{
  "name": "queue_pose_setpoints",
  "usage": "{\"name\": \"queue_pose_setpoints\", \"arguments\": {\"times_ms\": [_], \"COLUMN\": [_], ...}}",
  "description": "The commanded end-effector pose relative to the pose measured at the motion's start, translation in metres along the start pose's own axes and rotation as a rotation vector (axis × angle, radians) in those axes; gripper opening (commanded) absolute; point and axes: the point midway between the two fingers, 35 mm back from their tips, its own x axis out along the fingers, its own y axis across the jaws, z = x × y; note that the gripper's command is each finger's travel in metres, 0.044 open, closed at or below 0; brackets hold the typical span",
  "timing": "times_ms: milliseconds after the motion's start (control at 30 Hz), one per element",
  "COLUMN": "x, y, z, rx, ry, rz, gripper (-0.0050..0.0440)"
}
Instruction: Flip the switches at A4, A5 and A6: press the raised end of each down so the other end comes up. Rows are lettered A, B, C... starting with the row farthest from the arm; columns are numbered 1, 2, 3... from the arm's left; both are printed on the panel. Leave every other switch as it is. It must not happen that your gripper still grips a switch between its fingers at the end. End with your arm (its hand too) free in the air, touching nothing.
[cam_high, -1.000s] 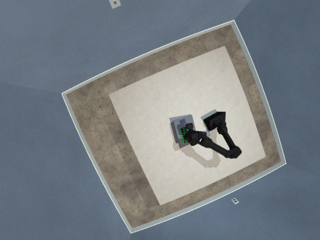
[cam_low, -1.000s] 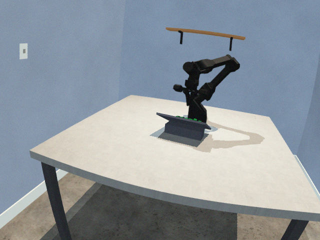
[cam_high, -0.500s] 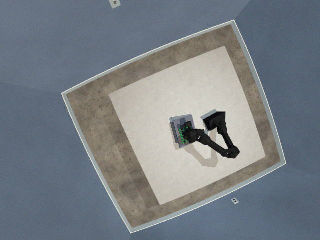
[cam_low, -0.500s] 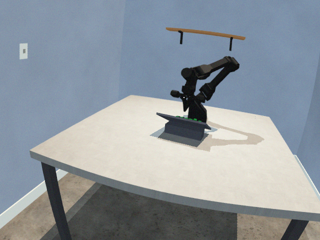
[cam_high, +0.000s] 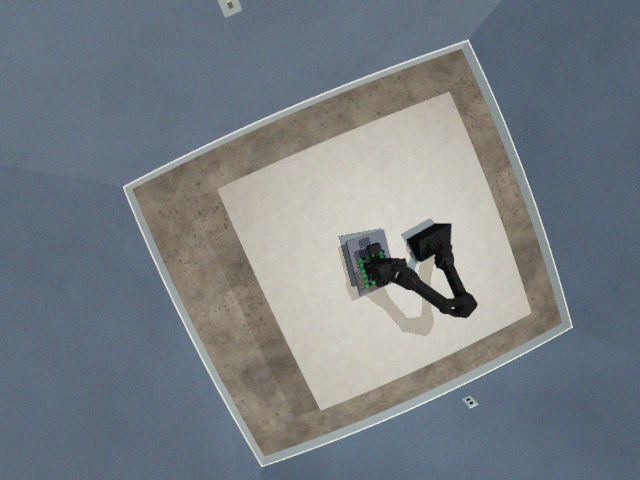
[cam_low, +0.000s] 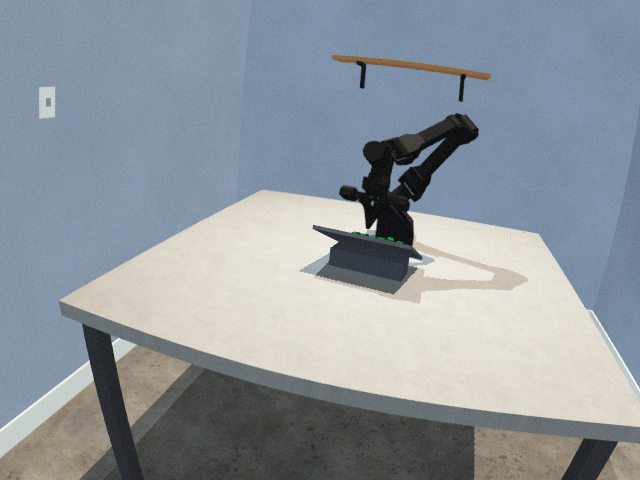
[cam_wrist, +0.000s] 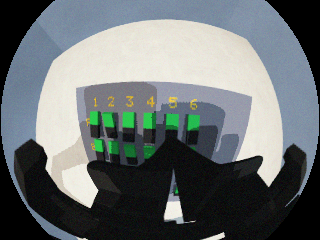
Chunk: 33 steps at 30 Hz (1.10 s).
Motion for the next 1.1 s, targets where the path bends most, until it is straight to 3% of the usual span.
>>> {"name": "queue_pose_setpoints", "arguments": {"times_ms": [0, 1067], "x": [0.0072, 0.0123], "y": [-0.0015, -0.0015], "z": [-0.0030, -0.0032], "rx": [0.007, 0.007], "ry": [0.008, 0.008], "rz": [-0.003, -0.003], "gripper": [0.0000, 0.0000]}}
